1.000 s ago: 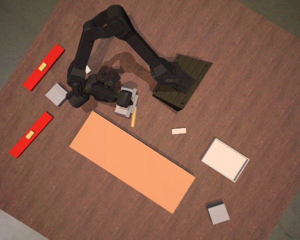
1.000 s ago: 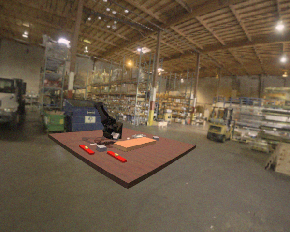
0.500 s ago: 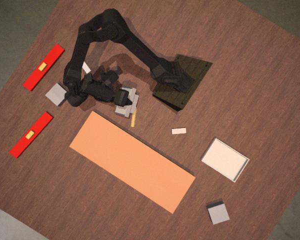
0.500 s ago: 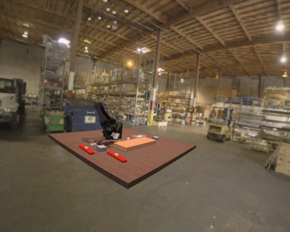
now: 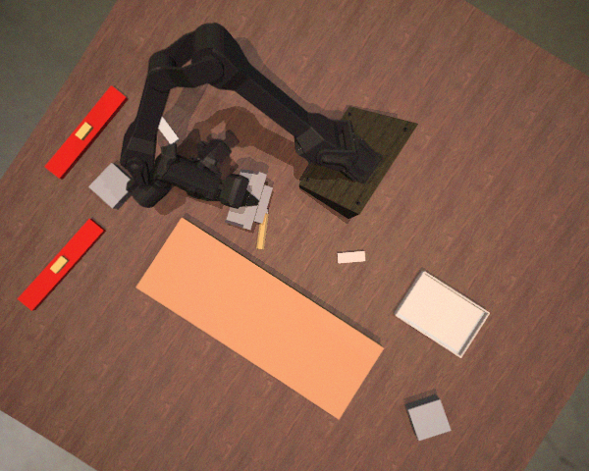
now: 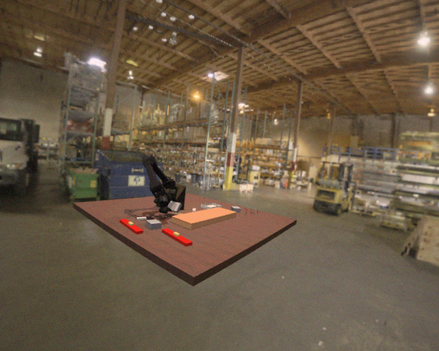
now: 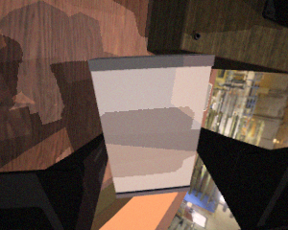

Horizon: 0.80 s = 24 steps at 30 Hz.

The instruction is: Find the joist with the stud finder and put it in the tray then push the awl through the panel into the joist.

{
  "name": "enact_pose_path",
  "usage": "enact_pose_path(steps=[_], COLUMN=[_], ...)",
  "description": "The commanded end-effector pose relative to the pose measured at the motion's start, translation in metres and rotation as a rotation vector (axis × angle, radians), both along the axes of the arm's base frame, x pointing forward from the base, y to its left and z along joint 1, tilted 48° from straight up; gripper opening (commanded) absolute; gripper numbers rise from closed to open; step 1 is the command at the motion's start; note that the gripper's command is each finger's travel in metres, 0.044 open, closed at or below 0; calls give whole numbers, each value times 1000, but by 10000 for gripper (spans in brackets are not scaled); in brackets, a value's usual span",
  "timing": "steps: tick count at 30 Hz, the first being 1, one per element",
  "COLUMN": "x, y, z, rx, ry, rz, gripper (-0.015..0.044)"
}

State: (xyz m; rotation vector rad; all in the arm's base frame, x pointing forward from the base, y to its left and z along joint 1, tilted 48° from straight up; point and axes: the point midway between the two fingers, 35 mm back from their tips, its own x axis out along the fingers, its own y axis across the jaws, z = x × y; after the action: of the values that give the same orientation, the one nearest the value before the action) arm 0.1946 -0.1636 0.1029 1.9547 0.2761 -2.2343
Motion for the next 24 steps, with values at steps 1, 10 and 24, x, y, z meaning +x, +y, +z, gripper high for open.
enact_pose_path(steps=[1,10,24], x=[1,2,2], y=[-4,-18,-17], z=[-5,-15,-14], rx=[8,0,-2], ry=[-2,-5,-7], rz=[2,-5,-9], gripper=[0,0,315])
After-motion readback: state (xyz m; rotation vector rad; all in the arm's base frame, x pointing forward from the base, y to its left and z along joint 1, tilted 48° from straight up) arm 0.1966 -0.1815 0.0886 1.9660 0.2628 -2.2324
